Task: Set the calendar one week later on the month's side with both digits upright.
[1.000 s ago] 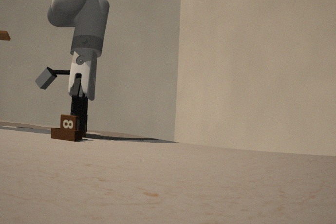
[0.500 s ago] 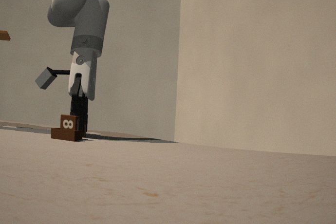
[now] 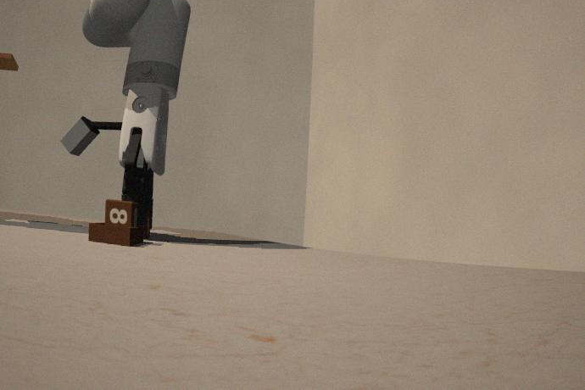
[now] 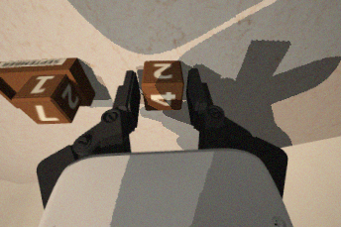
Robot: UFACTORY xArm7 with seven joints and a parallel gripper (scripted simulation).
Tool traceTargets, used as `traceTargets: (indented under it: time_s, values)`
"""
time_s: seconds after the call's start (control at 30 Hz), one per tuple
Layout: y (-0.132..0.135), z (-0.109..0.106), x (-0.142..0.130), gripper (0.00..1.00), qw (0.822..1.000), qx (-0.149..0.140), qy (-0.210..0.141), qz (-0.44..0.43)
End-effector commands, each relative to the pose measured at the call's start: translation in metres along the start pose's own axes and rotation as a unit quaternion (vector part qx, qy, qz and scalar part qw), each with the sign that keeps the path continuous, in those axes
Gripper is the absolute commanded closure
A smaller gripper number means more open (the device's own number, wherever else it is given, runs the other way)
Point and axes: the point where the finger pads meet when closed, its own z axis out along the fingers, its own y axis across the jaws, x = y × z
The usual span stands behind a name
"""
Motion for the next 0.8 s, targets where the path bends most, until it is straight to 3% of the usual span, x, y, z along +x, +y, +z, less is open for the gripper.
traceTargets:
  time_s: [0.0,0.77]
  values:
    - [0.001,-0.004,-0.001,0.51,1.000,-0.001,-0.002,0.000]
    - [0.001,-0.089,-0.001,0.51,1.000,-0.001,-0.002,0.000]
